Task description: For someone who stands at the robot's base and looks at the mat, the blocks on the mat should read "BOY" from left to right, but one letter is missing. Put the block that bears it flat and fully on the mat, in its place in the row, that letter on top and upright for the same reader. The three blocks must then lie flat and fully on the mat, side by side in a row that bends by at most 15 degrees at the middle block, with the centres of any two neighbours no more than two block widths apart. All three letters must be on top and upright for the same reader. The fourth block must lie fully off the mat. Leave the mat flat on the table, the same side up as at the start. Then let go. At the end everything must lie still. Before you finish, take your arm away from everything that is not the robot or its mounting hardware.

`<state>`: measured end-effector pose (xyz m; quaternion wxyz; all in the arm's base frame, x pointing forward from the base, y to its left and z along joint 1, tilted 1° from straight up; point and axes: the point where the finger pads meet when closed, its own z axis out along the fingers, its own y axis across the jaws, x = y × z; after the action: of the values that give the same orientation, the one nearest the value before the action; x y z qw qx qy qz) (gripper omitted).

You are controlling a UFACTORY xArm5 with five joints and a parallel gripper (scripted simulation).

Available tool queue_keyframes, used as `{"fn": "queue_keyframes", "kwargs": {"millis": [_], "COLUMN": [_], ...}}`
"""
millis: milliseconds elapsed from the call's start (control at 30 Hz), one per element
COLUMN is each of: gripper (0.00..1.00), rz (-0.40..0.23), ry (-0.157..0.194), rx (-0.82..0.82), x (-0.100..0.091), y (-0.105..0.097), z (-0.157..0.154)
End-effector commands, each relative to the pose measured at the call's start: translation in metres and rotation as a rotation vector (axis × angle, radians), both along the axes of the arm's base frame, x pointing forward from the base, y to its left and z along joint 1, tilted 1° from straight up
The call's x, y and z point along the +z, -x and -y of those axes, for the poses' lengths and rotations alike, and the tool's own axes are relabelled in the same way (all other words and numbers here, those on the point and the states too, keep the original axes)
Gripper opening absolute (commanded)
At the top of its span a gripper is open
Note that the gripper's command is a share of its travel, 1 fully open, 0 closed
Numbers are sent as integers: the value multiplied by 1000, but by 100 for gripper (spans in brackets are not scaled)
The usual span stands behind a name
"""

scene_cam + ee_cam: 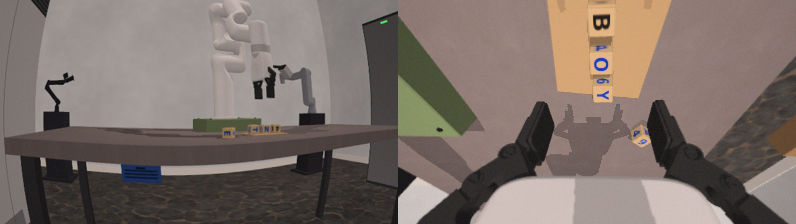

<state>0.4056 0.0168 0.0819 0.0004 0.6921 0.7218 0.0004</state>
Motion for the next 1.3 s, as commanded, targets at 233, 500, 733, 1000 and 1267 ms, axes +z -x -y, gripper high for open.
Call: {"fn": "queue_keyframes", "kwargs": {"millis": [233,500,733,1000,1267], "gripper": [100,100,100,100,100], "rz": [4,4,4,4,4], "ry": [0,0,0,0,0], "rx": [0,0,0,0,0], "x": [57,67,67,67,67], "y": [-1,-1,-1,-1,-1], "z": [-1,-1,-1,-1,-1]}}
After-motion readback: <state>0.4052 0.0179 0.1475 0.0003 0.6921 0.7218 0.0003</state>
